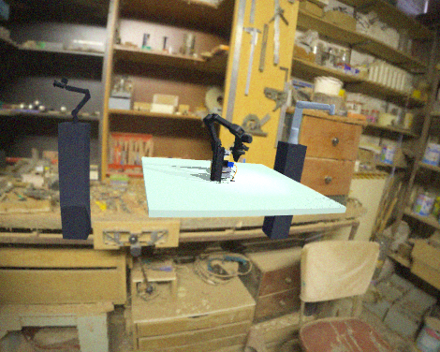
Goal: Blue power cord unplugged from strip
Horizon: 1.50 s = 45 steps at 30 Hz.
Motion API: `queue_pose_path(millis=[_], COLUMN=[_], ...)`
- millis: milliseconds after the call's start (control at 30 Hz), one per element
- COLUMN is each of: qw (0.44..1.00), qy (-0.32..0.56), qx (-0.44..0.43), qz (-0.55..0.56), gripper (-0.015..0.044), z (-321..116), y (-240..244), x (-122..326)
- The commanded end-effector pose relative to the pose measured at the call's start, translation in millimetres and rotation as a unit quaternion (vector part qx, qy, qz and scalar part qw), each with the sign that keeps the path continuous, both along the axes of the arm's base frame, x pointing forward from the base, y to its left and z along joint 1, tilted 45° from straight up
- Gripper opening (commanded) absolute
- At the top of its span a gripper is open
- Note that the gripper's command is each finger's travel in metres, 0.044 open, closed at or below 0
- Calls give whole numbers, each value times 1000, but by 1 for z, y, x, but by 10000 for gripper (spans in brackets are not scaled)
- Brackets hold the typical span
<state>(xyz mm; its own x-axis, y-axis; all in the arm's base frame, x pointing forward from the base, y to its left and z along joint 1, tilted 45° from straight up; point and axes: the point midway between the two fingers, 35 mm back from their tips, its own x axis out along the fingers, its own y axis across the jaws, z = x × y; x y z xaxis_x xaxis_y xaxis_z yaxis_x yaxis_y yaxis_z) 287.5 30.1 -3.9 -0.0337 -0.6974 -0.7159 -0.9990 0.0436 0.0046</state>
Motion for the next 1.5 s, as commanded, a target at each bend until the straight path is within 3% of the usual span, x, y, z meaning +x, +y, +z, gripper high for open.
queue_pose_path(millis=[0, 1167, 1300, 1467], qw=[1000, 1000, 1000, 1000], qy=[4, 4, 0, 0], qx=[-3, -4, -1, -1], qz=[2, 2, -1, -1], gripper=[160, 160, 55, 22], z=[5, 11, 13, 13], y=[-6, -30, -29, -29], x=[-2, -5, -3, -3])
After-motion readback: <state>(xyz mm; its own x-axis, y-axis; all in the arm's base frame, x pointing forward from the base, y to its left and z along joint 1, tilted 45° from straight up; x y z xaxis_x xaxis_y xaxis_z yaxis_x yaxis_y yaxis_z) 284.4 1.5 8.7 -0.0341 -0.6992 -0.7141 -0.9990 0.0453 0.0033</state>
